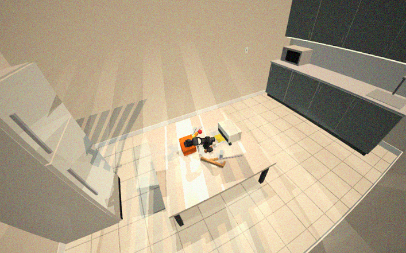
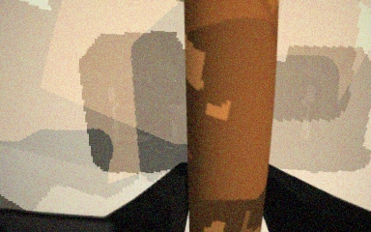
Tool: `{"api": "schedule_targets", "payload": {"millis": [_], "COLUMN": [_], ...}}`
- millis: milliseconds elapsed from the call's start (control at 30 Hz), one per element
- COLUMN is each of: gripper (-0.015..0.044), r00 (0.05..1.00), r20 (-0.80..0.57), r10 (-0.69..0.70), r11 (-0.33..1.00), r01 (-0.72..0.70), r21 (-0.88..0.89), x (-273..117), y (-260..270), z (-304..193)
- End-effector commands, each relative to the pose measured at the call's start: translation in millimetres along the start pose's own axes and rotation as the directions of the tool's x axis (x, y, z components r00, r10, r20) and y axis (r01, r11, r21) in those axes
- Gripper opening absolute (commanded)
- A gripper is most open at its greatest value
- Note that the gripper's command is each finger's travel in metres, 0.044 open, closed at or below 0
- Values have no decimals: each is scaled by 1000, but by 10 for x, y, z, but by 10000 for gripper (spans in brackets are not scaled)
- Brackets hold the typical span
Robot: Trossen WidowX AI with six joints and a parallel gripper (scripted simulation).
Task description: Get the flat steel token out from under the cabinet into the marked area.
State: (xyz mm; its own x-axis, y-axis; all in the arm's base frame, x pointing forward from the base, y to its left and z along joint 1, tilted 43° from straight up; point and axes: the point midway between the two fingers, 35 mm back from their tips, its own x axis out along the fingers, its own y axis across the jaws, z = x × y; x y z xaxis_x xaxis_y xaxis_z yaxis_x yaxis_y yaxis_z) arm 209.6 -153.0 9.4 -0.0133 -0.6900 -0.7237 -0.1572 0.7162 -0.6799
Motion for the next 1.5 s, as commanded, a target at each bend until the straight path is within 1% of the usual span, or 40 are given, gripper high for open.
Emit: {"api": "schedule_targets", "payload": {"millis": [0, 733, 1467], "gripper": [0, 0, 0], "r00": [1000, 1000, 1000], "r20": [3, 3, 3], "r10": [0, 0, 0], "r11": [999, 977, 924], "r01": [0, -1, -1], "r21": [39, 214, 383], "x": [-4, -5, -6], "y": [-1, -4, -6], "z": [4, -6, -11]}}
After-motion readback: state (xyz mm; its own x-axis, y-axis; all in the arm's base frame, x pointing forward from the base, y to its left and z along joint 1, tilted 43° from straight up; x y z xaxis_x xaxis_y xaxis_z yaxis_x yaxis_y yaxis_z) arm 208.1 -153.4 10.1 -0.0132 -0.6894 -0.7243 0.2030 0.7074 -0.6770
